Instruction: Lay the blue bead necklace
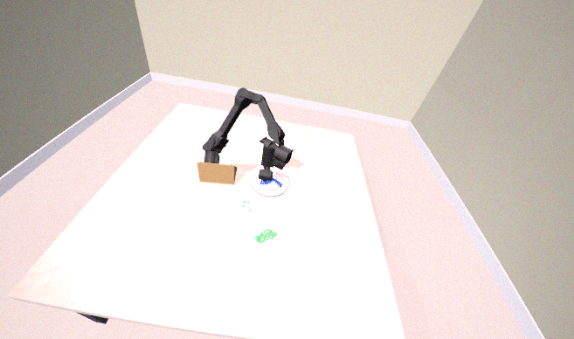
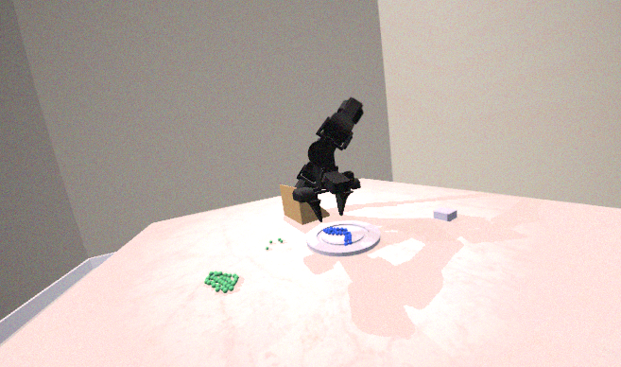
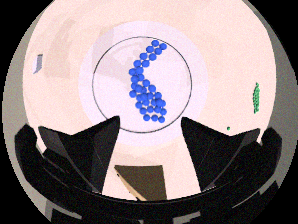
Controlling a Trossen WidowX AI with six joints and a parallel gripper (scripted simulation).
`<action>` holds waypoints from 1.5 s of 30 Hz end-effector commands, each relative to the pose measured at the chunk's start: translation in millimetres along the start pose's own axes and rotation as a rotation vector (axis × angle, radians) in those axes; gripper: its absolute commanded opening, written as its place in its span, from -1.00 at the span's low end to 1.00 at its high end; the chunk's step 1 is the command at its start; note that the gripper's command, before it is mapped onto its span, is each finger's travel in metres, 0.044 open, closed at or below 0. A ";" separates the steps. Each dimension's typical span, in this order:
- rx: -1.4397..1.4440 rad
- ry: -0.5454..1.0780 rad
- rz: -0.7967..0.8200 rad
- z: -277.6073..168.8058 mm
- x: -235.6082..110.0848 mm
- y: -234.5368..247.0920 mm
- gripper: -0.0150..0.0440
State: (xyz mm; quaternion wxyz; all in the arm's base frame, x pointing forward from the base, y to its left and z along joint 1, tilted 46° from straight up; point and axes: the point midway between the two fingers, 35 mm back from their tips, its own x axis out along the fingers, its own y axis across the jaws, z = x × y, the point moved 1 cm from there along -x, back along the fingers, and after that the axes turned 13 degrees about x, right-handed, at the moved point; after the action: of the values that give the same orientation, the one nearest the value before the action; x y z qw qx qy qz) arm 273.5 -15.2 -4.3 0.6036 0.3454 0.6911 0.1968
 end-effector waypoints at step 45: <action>-0.035 0.001 -0.006 -2.0 36.7 -0.6 -0.49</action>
State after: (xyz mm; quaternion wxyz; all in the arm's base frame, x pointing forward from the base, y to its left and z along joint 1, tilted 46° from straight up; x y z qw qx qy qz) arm 270.0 11.4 -30.4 0.6094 0.3327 0.6893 0.2072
